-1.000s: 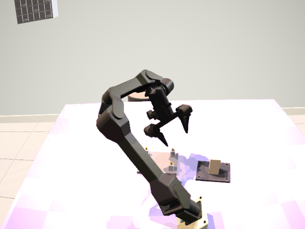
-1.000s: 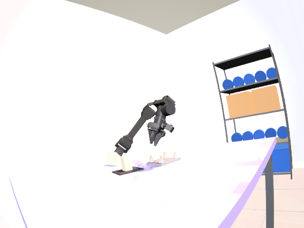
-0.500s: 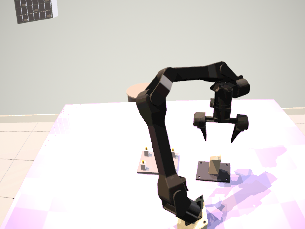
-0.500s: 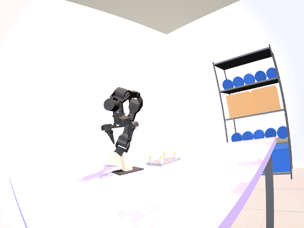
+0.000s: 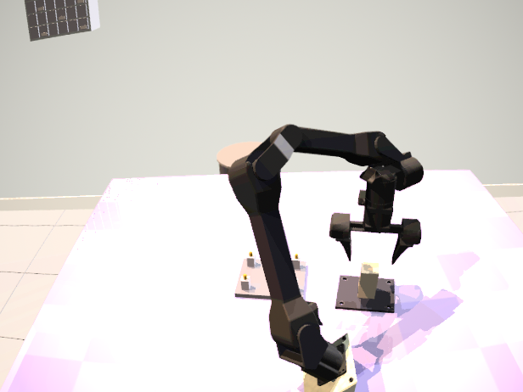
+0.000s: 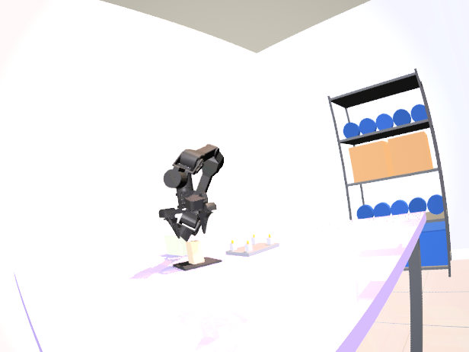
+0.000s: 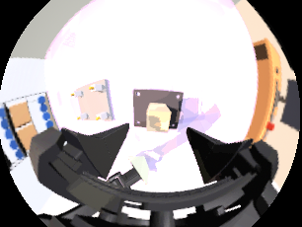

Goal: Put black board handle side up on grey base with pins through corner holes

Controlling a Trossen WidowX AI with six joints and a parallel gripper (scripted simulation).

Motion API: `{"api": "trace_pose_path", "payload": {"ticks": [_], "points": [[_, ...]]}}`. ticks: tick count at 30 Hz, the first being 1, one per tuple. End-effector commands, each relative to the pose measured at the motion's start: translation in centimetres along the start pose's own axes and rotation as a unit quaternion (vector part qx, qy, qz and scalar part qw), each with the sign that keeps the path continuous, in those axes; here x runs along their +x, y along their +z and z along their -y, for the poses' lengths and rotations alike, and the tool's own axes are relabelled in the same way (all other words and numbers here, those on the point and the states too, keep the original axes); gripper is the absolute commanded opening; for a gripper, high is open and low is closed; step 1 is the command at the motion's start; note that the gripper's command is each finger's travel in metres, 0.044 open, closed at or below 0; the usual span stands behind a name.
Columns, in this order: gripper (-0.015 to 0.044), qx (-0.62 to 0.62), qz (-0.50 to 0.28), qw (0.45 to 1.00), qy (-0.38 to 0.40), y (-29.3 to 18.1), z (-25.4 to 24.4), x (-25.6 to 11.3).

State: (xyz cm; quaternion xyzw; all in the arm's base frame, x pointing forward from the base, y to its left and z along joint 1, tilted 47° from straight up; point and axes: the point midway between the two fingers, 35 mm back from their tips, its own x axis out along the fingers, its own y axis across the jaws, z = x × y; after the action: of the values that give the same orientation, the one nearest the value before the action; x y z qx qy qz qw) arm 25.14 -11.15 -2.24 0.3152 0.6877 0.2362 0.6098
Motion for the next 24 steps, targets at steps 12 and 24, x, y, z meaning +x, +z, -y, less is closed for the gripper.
{"api": "trace_pose_path", "payload": {"ticks": [12, 24], "points": [[0.044, 0.002, 0.002, 1.0, 0.0, 0.2, 0.0, 2.2], [0.044, 0.002, 0.003, 1.0, 0.001, 0.2, 0.0, 4.1]]}}
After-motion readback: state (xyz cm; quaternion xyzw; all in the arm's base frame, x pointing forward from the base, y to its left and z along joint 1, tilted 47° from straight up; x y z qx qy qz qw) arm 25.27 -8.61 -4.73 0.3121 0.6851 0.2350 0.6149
